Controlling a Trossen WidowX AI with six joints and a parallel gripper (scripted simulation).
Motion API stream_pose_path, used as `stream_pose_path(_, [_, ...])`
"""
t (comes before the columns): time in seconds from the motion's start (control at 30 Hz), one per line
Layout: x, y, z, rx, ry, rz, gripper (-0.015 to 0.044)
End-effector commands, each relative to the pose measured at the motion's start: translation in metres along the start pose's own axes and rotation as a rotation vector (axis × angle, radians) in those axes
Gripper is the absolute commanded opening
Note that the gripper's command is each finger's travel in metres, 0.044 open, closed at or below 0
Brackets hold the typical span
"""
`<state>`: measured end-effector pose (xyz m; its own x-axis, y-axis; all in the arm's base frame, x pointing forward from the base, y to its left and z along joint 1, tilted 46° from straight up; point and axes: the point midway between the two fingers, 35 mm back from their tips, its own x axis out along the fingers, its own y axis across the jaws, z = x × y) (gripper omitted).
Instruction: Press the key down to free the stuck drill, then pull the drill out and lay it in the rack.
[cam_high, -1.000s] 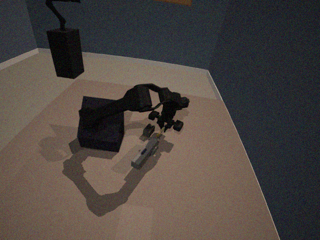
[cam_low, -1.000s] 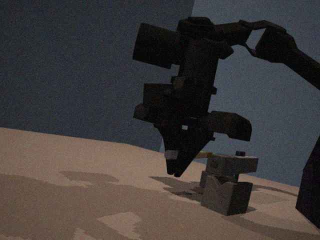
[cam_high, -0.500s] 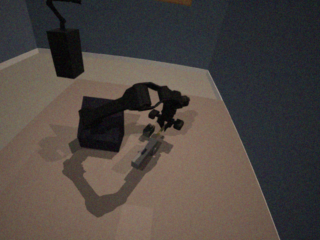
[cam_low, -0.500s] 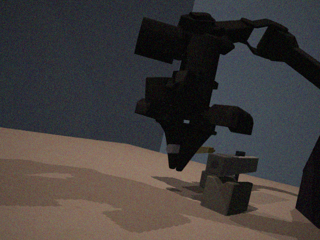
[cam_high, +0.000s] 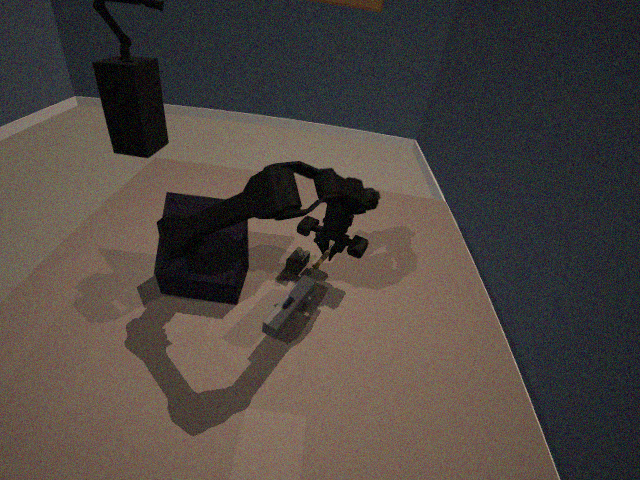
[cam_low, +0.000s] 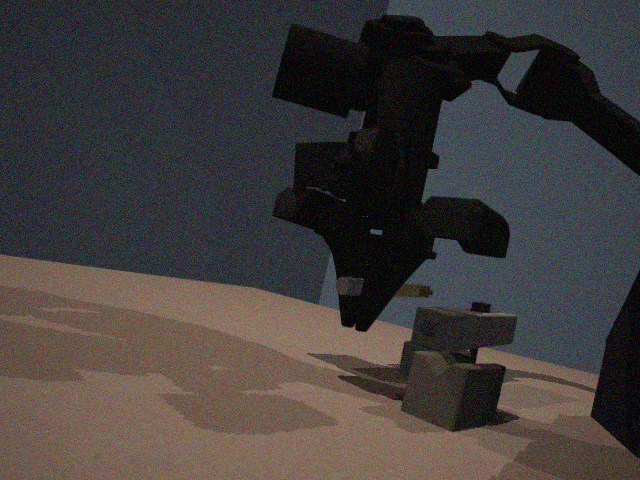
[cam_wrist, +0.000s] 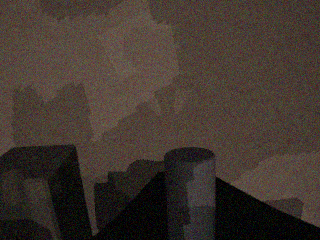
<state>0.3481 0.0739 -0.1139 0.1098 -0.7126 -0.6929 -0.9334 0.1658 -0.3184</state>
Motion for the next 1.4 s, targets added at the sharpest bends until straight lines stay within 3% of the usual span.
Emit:
stream_pose_path(0.0, [-0.003,0.0,0.001,0.003,-0.004,0.002,0.0])
stream_pose_path(1.37, [-0.015,0.048,0.014,0.002,-0.006,0.004,0.0])
